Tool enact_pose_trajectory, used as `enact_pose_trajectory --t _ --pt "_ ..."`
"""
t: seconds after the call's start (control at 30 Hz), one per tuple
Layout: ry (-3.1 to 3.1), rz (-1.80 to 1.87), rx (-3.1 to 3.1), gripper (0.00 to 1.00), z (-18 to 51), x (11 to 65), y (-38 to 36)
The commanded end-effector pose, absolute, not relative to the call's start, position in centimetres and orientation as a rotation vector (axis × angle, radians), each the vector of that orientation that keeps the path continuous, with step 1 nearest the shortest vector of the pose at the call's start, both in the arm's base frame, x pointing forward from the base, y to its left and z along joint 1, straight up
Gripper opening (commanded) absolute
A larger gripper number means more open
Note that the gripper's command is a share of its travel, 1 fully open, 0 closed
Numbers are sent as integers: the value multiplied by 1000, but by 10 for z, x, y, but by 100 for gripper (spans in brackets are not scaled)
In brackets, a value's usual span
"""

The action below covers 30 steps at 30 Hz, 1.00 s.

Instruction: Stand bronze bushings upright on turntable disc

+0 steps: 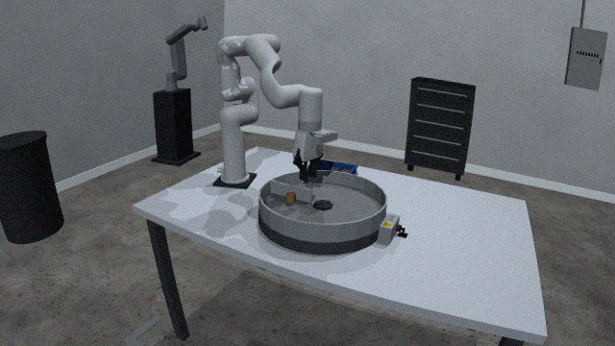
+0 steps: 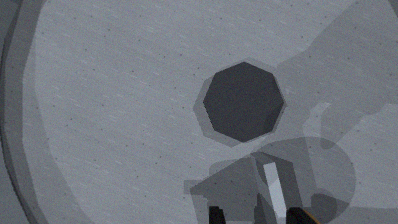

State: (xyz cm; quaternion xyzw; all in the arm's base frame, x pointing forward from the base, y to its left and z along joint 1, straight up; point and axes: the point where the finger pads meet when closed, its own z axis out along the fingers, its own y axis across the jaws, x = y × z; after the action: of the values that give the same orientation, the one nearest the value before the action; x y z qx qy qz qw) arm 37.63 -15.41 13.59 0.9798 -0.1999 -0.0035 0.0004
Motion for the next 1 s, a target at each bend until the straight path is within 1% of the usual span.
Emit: enact_pose_trajectory --t 0.0,0.17,0.23,0.47,0.63,0.73,0.97 --pt "-377 1 3116 41 139 386 -94" --pt "-17 1 3139 41 139 394 -15" --pt "-17 1 3139 41 139 394 -15" --pt "474 0 3103 41 139 408 98" --pt "760 0 3045 41 139 414 163" --pt "879 0 3013 41 139 417 190" --pt "973 0 2984 41 139 419 212"
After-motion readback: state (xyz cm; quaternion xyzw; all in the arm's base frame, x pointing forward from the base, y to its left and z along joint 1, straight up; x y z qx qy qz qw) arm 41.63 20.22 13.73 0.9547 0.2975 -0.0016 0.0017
